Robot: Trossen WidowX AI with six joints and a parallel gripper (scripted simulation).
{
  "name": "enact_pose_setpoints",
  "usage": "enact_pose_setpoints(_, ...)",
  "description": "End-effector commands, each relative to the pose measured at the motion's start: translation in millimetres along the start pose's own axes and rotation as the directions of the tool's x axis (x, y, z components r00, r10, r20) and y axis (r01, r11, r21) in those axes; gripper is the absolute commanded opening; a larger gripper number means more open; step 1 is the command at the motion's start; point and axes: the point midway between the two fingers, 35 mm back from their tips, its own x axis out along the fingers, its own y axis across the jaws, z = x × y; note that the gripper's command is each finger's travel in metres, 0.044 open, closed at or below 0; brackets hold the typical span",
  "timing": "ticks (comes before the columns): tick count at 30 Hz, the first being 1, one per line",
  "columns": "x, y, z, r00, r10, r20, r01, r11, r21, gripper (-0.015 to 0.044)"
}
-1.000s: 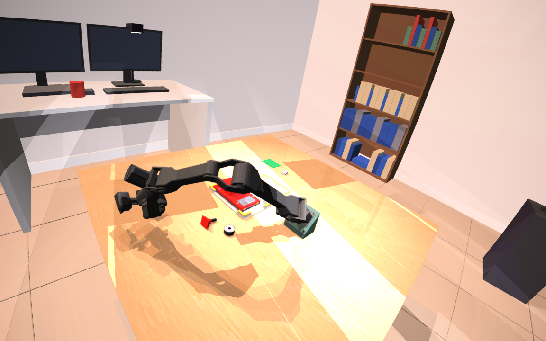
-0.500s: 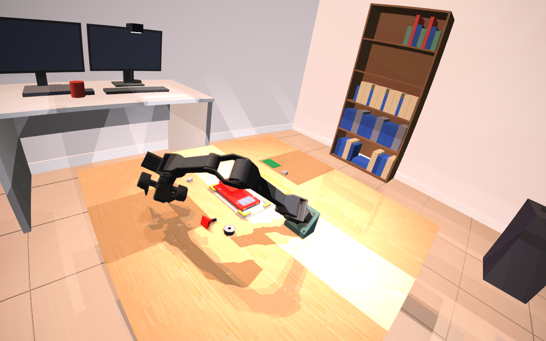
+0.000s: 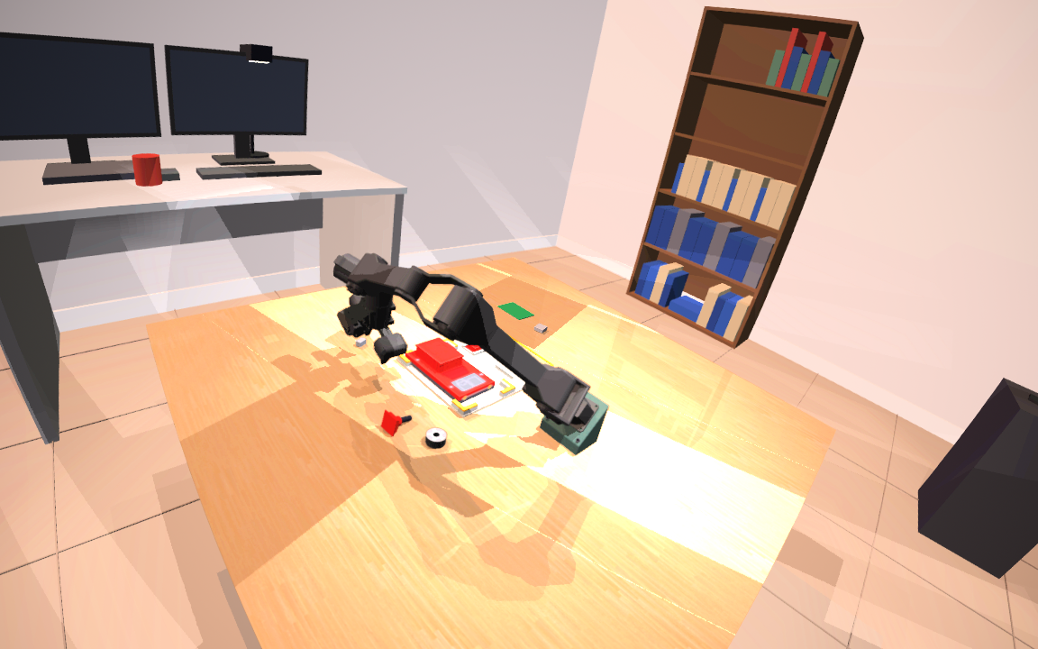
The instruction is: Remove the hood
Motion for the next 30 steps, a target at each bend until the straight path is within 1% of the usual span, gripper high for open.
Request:
enact_pose_setpoints(1,-15.7,6.5,-53.8,0.995,0.088,-0.041,-0.063,0.907,0.416,0.0440)
enact_pose_setpoints(4,-27.4,13.8,-85.2,0.988,0.147,-0.047,-0.080,0.748,0.658,0.0440)
enact_pose_setpoints(7,-40.0,23.3,-112.7,0.978,0.206,-0.022,-0.091,0.523,0.847,0.0440)
enact_pose_setpoints(10,-53.9,35.2,-134.8,0.966,0.256,0.041,-0.105,0.244,0.964,0.0440)
enact_pose_setpoints(11,-57.7,38.3,-139.6,0.962,0.265,0.059,-0.107,0.168,0.980,0.0440)
enact_pose_setpoints(12,-60.1,40.2,-142.3,0.960,0.270,0.071,-0.107,0.122,0.987,0.0440)
enact_pose_setpoints(13,-60.8,40.8,-143.2,0.960,0.271,0.075,-0.108,0.106,0.988,0.0440)
enact_pose_setpoints(30,-58.4,41.2,-143.0,0.960,0.271,0.075,-0.107,0.106,0.989,0.0440)
